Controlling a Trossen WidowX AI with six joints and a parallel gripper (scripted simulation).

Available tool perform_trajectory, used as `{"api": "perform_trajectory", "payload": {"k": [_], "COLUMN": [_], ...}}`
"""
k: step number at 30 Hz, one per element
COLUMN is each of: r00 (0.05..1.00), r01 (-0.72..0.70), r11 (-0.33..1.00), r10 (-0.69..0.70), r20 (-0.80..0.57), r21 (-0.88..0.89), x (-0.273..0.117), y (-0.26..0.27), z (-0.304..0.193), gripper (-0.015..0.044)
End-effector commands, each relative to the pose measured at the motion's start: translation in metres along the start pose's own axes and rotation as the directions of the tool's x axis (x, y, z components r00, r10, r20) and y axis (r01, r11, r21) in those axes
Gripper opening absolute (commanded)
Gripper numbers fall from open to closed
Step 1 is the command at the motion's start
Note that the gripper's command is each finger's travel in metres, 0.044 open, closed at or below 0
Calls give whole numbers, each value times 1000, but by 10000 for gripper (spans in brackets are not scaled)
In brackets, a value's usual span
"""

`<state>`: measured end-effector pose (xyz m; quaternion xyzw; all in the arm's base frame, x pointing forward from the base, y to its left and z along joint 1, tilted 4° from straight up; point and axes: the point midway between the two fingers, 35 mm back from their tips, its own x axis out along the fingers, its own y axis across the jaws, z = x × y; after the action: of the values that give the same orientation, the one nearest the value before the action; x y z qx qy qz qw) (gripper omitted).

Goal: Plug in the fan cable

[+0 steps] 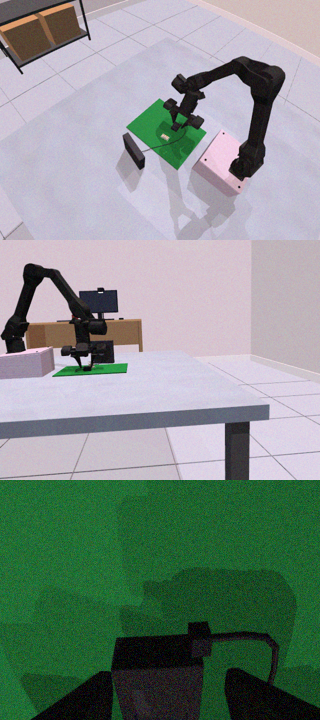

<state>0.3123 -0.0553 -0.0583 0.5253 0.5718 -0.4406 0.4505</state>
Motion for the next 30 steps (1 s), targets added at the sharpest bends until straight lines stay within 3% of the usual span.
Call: {"api": "perform_trajectory", "payload": {"k": [1,8,11,22,24,30], "r00": [1000,1000,1000,1000,1000,1000], "r01": [11,11,5,5,5,7], "r11": [1000,1000,1000,1000,1000,1000], "r10": [-11,-11,-5,-5,-5,-7], "r20": [2,2,-2,-2,-2,-1], "r21": [1,1,2,2,2,2], "x": [9,10,8,8,6,-12], "y": [-4,-4,-2,-2,-2,-1], "z": [2,2,1,1,1,-3], "gripper": [210,210,131,58,5,0]}}
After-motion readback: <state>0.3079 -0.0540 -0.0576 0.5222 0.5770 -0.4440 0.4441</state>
